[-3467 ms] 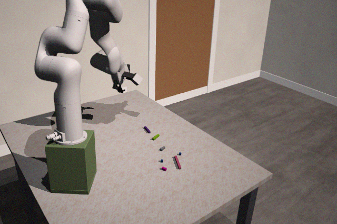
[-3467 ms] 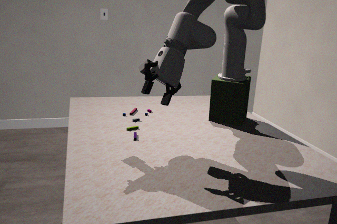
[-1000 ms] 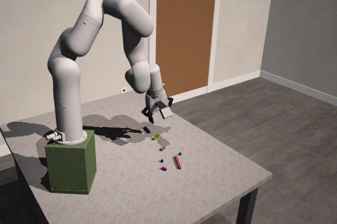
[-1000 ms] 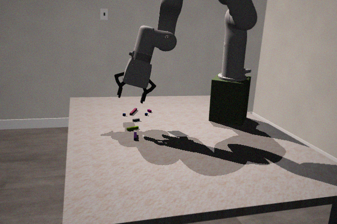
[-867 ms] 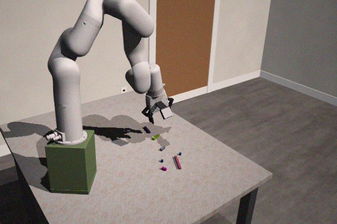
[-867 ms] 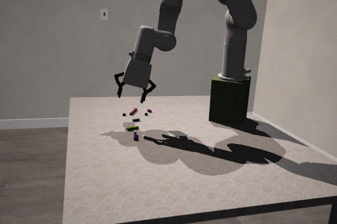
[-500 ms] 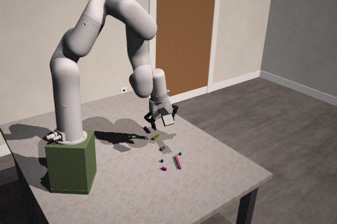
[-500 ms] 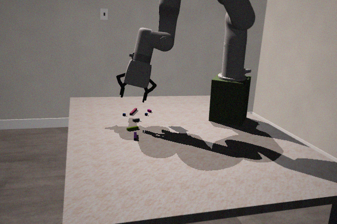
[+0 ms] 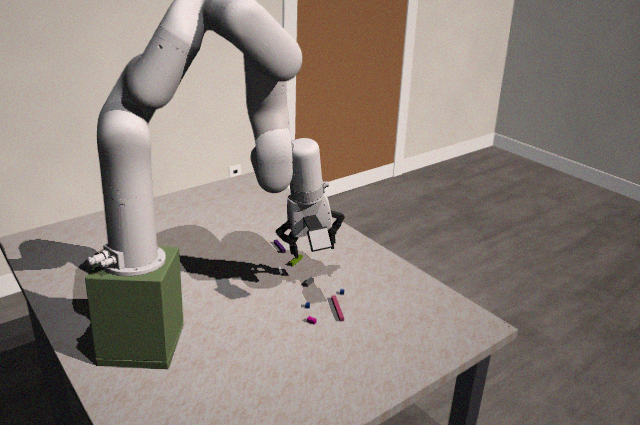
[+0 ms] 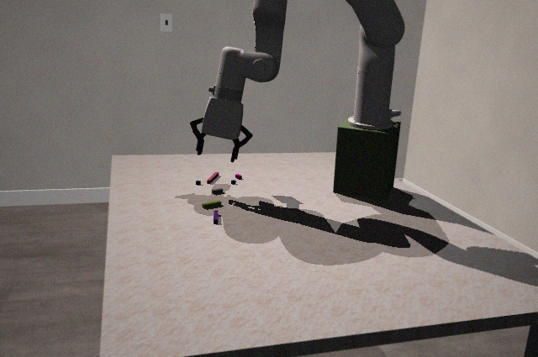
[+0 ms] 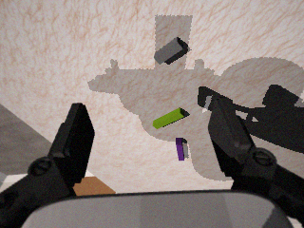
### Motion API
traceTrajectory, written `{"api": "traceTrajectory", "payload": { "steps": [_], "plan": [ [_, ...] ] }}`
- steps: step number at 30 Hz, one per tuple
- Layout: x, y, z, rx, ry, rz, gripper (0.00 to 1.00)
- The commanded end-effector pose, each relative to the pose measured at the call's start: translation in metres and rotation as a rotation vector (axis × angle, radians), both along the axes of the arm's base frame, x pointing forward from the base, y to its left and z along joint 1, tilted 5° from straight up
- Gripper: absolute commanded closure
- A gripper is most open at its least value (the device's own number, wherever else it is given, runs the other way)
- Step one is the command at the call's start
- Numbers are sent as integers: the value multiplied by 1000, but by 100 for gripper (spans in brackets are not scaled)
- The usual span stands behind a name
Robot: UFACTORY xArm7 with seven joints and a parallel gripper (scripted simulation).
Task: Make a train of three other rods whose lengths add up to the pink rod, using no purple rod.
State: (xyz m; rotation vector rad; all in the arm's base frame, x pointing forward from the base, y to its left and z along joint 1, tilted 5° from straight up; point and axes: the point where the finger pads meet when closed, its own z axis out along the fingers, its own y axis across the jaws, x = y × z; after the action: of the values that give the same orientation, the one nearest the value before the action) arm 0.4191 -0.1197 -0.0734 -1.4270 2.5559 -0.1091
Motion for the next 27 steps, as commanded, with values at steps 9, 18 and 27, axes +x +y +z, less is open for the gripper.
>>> {"api": "traceTrajectory", "payload": {
  "steps": [9,18,27],
  "plan": [
    [-25,-31,-10,15,38,-89,0],
    [-56,-58,-20,31,79,-183,0],
    [-57,-59,-20,31,79,-184,0]
  ]
}}
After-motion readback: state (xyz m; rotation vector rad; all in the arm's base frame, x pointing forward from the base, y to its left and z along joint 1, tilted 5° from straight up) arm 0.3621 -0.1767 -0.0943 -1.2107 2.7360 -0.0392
